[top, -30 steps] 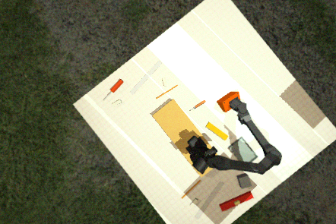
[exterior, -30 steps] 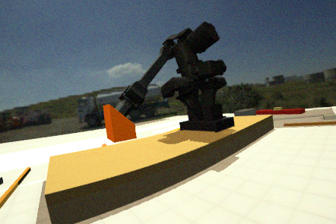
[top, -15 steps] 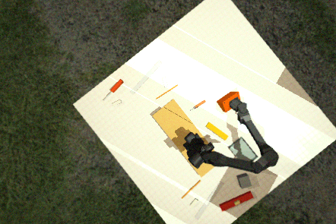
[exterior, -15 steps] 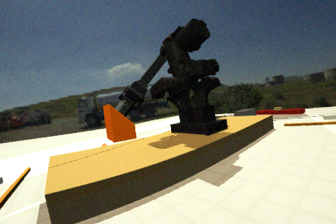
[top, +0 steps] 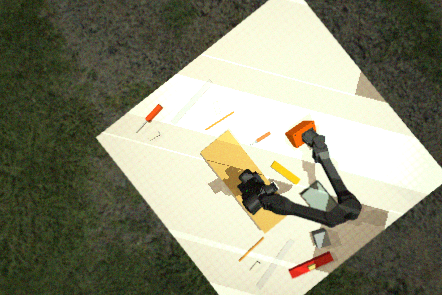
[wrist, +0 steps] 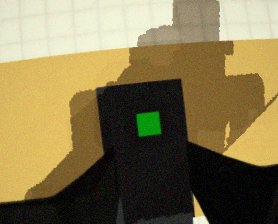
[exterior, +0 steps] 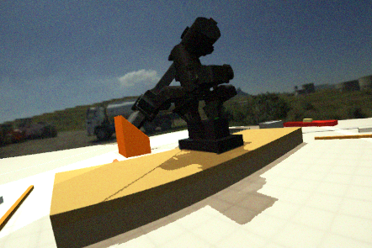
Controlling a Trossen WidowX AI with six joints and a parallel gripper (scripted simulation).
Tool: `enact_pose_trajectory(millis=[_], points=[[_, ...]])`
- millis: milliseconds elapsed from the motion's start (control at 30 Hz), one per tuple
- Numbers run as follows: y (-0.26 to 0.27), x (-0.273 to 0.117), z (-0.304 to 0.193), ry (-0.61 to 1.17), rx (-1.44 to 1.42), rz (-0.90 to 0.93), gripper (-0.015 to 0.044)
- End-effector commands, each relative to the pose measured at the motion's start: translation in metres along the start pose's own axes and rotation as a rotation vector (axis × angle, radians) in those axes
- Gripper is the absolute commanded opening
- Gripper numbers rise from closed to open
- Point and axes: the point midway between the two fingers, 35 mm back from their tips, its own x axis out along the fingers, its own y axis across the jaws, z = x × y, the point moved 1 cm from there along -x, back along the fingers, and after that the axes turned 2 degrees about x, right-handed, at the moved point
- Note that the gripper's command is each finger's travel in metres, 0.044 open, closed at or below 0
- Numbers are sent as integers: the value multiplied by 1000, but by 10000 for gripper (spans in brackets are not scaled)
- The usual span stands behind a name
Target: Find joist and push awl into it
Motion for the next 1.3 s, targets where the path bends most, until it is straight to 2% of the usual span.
enact_pose_trajectory(millis=[0,1267], points=[[-11,1,0,1,1,-3,0],[-86,0,2,1,-1,-7,0]])
